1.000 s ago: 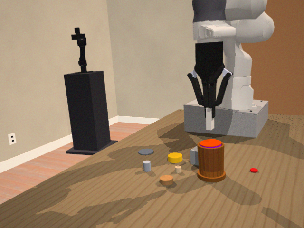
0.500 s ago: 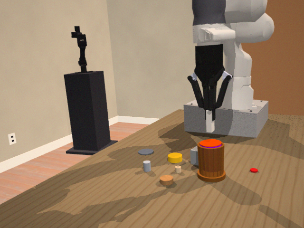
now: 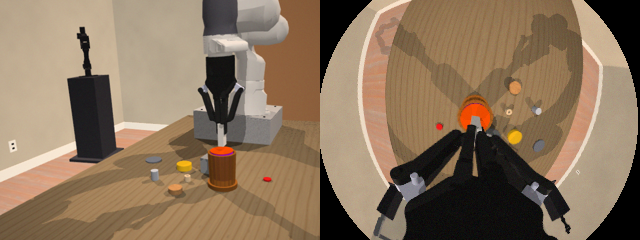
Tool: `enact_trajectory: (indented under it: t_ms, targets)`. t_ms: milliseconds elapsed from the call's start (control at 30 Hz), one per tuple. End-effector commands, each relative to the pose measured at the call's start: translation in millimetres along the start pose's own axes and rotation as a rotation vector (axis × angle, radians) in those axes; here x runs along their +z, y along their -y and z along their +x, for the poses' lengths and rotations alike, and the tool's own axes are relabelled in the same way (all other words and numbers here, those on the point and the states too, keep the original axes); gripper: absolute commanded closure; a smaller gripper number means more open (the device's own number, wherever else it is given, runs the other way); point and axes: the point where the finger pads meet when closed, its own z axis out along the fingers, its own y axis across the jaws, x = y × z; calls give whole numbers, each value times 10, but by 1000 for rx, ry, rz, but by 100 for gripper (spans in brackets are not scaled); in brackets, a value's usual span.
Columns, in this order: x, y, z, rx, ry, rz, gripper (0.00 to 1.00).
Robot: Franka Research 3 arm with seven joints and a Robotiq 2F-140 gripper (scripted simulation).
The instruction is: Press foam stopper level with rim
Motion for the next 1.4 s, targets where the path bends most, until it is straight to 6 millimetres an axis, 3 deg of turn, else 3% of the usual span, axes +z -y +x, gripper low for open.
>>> enact_trajectory:
  t_ms: [0, 1367]
  targets:
    - [83, -7, 35, 3, -11, -3, 100]
    - [152, -6, 19, 3, -11, -3, 100]
